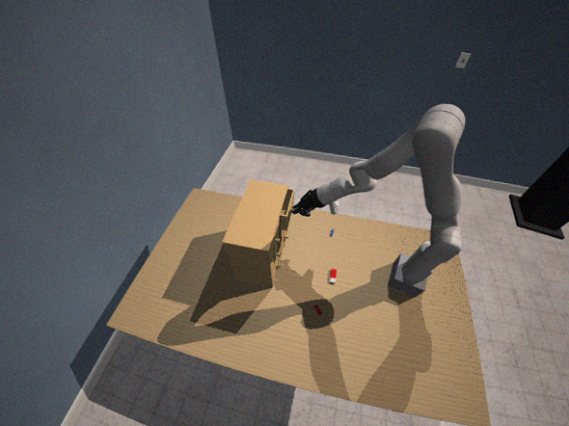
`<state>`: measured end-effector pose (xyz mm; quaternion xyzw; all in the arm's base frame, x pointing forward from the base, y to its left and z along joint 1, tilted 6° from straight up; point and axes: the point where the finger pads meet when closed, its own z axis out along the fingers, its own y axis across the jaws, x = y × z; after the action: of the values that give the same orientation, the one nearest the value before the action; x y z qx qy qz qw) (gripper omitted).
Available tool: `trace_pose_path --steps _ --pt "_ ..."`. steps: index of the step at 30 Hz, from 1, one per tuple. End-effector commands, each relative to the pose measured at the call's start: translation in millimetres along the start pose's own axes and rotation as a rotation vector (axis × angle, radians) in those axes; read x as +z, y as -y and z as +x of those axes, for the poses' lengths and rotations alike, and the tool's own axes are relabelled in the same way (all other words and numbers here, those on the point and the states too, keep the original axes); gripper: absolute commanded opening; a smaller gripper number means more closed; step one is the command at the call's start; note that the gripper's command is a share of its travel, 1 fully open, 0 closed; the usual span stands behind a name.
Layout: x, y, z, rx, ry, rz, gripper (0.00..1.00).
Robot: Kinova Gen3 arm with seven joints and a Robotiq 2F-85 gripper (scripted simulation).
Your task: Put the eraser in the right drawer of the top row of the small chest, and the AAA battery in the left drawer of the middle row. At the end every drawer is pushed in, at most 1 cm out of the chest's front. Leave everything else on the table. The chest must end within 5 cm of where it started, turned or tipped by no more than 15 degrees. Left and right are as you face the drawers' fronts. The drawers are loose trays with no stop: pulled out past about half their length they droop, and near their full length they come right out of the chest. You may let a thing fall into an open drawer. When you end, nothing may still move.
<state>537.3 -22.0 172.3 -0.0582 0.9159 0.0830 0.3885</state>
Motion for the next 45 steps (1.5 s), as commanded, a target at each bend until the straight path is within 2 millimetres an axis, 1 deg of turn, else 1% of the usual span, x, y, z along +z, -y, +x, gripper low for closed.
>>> trace_pose_path --steps 1,14,26,45 --pt "-3 0 2 0.001 0.001 0.001 0.13" --pt "-16 0 15 0.001 0.001 0.001 0.13" --pt "-23 0 22 0.001 0.001 0.001 0.13" --pt "-27 0 26 0.001 0.001 0.001 0.13"
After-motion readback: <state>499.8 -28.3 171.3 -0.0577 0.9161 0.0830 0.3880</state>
